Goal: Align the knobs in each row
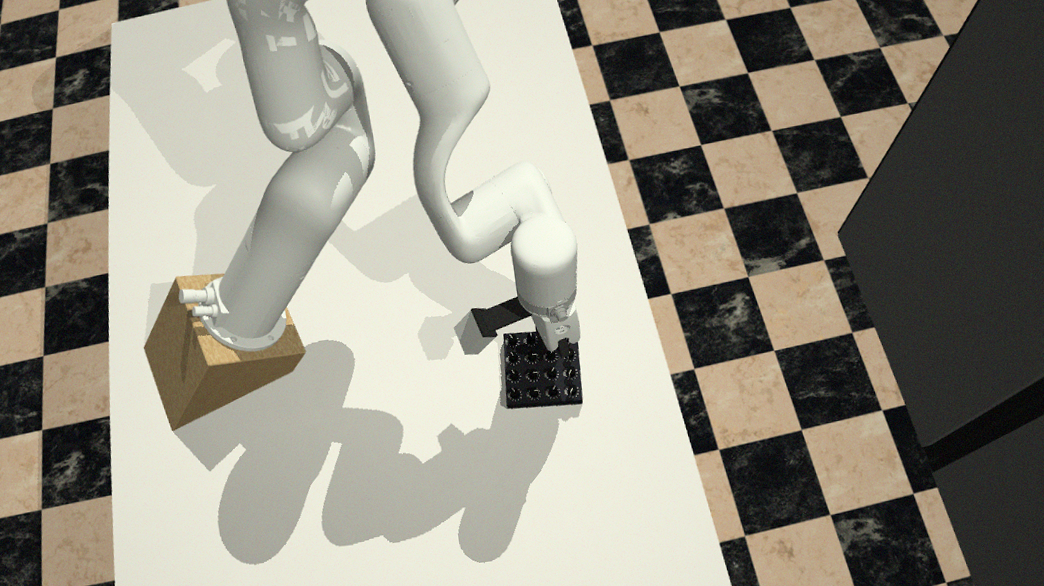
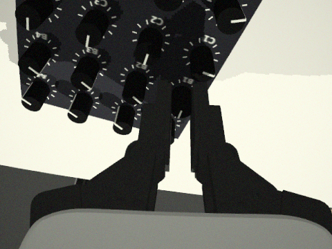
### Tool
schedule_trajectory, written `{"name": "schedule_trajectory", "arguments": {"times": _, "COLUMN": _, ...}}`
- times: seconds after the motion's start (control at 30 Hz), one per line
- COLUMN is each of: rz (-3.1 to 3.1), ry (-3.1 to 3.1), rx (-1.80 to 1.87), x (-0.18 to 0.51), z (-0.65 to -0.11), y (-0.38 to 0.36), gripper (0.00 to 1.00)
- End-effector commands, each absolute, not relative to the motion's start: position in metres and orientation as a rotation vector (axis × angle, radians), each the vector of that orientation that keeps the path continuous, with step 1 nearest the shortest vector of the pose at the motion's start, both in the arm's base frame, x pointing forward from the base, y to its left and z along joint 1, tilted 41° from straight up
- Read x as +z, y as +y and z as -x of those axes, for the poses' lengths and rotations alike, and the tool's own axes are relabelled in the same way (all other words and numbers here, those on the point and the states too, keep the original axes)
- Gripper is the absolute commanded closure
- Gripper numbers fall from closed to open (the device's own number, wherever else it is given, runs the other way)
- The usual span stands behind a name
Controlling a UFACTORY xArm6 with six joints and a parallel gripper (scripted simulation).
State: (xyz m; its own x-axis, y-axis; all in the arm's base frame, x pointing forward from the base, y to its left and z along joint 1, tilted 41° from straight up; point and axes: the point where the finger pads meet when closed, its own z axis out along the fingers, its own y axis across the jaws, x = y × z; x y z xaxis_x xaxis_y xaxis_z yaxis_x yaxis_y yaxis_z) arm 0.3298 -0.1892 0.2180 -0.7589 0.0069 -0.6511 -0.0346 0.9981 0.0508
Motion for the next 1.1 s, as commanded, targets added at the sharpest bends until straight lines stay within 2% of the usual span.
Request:
{"name": "schedule_trajectory", "arguments": {"times": 0.0, "rz": 0.106, "ry": 2.425, "rx": 0.044, "x": 0.2191, "z": -0.3301, "y": -0.1898, "gripper": 0.92}}
{"name": "schedule_trajectory", "arguments": {"times": 1.07, "rz": 0.923, "ry": 2.264, "rx": -0.266, "x": 0.2192, "z": -0.3301, "y": -0.1898, "gripper": 0.92}}
